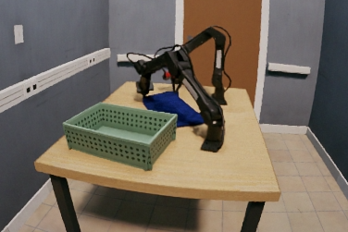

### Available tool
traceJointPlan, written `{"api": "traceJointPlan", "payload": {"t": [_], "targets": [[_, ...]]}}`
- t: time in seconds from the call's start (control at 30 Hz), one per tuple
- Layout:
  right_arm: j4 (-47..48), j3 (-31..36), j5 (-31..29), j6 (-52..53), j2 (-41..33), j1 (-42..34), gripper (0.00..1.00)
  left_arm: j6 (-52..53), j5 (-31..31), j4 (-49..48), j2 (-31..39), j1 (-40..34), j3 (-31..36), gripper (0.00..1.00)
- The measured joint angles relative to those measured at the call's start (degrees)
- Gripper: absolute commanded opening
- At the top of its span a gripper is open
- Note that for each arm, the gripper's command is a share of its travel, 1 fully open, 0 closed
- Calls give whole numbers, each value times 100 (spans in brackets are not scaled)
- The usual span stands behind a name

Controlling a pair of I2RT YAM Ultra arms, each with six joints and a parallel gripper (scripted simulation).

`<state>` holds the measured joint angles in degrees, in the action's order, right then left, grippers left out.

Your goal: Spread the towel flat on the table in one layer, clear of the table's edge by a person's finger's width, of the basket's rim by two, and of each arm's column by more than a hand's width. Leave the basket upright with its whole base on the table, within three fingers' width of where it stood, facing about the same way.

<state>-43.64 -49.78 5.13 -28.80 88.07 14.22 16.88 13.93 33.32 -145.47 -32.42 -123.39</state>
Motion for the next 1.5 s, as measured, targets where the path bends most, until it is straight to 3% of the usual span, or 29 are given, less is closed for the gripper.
{"api": "traceJointPlan", "payload": {"t": [0.67, 1.5], "targets": [[-208, -254, -22, 94, 46, -98, 0, 0, -9, -120, 133, 26, 474, 0], [-1351, -1626, -55, 866, -299, -636, 0, 31, -17, 472, 1620, 417, 1268, 0]]}}
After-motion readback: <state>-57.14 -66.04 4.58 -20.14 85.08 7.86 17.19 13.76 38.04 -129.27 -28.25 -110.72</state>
